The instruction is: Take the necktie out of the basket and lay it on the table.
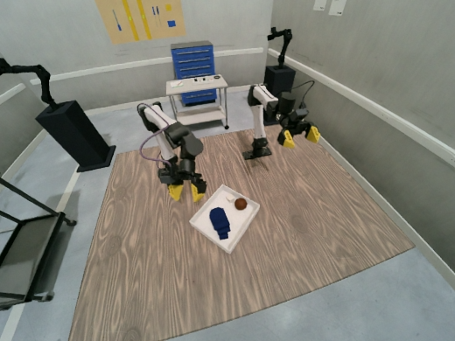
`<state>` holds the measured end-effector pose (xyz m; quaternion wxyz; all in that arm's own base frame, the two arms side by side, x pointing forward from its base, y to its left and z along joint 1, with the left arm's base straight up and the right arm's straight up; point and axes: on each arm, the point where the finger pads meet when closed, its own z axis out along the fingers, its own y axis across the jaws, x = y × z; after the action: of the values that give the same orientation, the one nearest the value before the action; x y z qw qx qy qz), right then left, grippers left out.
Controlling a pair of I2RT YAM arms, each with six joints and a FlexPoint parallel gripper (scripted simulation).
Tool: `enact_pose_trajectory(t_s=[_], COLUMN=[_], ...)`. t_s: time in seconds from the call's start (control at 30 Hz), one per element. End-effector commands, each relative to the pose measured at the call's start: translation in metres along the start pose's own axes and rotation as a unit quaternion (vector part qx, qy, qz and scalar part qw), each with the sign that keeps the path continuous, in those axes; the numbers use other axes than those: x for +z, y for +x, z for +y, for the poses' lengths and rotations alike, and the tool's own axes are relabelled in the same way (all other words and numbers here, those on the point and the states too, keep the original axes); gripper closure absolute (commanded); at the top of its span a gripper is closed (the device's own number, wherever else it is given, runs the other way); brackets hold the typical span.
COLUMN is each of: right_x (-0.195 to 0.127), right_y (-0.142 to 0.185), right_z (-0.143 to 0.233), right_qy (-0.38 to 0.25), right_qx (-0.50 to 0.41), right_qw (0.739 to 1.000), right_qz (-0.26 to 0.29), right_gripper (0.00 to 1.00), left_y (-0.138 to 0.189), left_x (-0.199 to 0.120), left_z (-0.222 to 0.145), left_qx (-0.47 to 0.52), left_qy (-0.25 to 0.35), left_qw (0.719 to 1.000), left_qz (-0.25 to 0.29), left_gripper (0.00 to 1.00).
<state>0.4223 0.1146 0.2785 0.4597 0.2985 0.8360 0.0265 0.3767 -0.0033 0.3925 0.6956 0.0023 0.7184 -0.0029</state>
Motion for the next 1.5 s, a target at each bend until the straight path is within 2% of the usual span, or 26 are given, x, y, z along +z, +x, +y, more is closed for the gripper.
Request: enact_pose_trajectory(t_s=[0.0,0.23,0.53,0.6,1.1,1.17,1.47], right_x=[-0.004,0.01,0.028,0.028,0.052,0.052,0.06], right_y=[0.008,0.035,0.071,0.071,0.119,0.119,0.135], right_z=[-0.008,0.006,0.025,0.025,0.05,0.05,0.058], right_qy=[0.073,0.128,0.202,0.202,0.295,0.295,0.324], right_qx=[0.053,0.108,0.187,0.187,0.283,0.283,0.313], right_qw=[0.994,0.979,0.942,0.942,0.864,0.864,0.832], right_qz=[0.053,0.112,0.193,0.193,0.293,0.293,0.325], right_gripper=[0.12,0.14,0.16,0.16,0.2,0.2,0.23], left_y=[0.0,0.0,0.0,0.0,0.0,0.0,0.0], left_x=[0.0,0.0,0.0,0.0,0.0,0.0,0.0], left_z=[0.0,0.0,0.0,0.0,0.0,0.0,0.0], left_qx=[0.0,0.0,0.0,0.0,0.0,0.0,0.0], left_qy=[0.0,0.0,0.0,0.0,0.0,0.0,0.0], left_qw=[1.0,1.0,1.0,1.0,1.0,1.0,1.0], left_qz=[0.0,0.0,0.0,0.0,0.0,0.0,0.0], left_gripper=[0.0,0.0,0.0,0.0,0.0,0.0,0.0])
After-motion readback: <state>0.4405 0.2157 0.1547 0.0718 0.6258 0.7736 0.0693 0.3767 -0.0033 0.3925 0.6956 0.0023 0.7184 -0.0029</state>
